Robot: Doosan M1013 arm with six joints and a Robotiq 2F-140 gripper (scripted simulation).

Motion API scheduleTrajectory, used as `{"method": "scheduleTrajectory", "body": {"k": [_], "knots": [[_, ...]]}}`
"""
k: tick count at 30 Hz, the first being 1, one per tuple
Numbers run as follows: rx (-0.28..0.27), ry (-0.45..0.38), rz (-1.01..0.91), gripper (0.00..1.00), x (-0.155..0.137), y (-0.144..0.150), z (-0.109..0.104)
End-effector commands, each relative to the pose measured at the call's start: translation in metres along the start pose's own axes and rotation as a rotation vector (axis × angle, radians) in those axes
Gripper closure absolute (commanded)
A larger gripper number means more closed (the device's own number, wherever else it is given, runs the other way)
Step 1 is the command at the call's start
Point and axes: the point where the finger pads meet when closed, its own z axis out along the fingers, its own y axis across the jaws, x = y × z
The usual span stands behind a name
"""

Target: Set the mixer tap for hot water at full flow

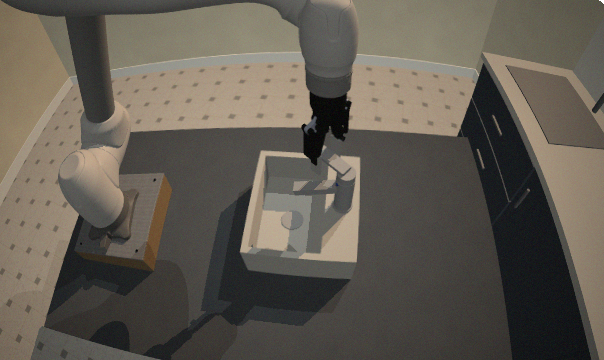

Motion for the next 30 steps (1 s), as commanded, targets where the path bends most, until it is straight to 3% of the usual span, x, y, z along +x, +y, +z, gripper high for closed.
{"method": "scheduleTrajectory", "body": {"k": [1,20,21,30], "knots": [[0.000,0.000,0.000,0.59,0.0000,0.0000,-0.0001],[0.000,0.000,0.000,0.59,0.0000,0.0000,-0.0001],[0.000,0.000,0.000,1.00,0.0000,0.0000,-0.0001],[0.000,0.000,0.000,1.00,0.0000,0.0000,-0.0001]]}}
